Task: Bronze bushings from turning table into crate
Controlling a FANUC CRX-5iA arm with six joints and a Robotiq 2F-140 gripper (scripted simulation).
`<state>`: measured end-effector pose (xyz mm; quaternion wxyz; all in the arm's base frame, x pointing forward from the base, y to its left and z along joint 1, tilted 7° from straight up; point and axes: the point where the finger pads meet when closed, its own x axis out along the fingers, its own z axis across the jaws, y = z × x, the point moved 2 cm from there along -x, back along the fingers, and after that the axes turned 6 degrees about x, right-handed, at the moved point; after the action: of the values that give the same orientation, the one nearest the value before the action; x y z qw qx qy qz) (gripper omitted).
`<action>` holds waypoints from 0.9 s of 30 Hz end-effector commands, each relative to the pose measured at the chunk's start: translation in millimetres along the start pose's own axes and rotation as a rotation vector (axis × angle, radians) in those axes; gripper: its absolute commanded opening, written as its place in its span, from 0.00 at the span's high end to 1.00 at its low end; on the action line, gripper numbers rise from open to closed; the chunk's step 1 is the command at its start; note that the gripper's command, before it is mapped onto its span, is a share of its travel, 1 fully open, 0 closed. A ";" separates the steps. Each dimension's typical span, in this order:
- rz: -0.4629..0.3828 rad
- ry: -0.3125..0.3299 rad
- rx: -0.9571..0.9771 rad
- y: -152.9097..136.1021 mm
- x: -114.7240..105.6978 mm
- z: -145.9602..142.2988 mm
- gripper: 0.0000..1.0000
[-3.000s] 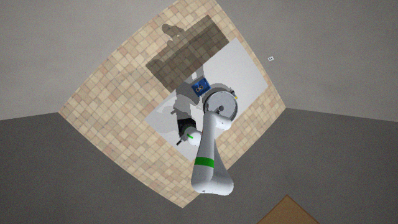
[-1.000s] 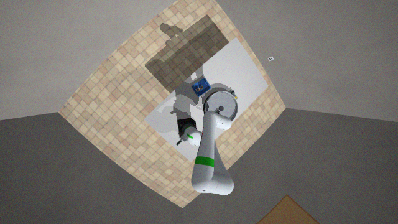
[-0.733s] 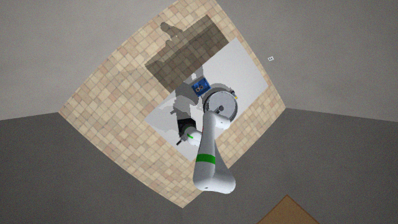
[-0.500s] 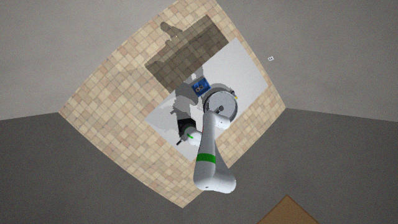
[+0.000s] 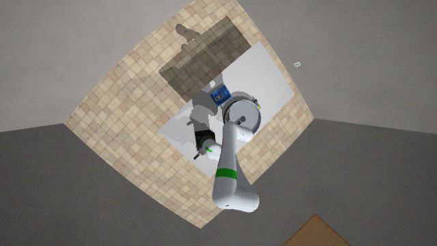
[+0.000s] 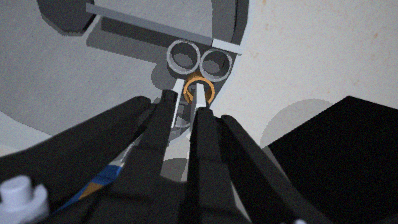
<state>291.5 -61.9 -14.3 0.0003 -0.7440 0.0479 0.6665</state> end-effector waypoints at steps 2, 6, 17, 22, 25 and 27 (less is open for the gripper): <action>0.000 0.000 0.000 0.0 -0.1 -0.2 0.90; 0.000 0.000 0.000 0.0 -0.1 -0.2 0.90; 0.000 0.000 0.000 0.0 3.8 -0.2 0.90; 0.000 0.000 0.000 0.0 4.9 -0.2 0.90; 0.000 0.000 0.000 0.0 4.9 -0.2 0.90; 0.000 0.000 0.000 0.0 4.9 -0.2 0.90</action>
<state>292.1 -62.2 -19.2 0.0003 -0.7440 0.0478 0.6665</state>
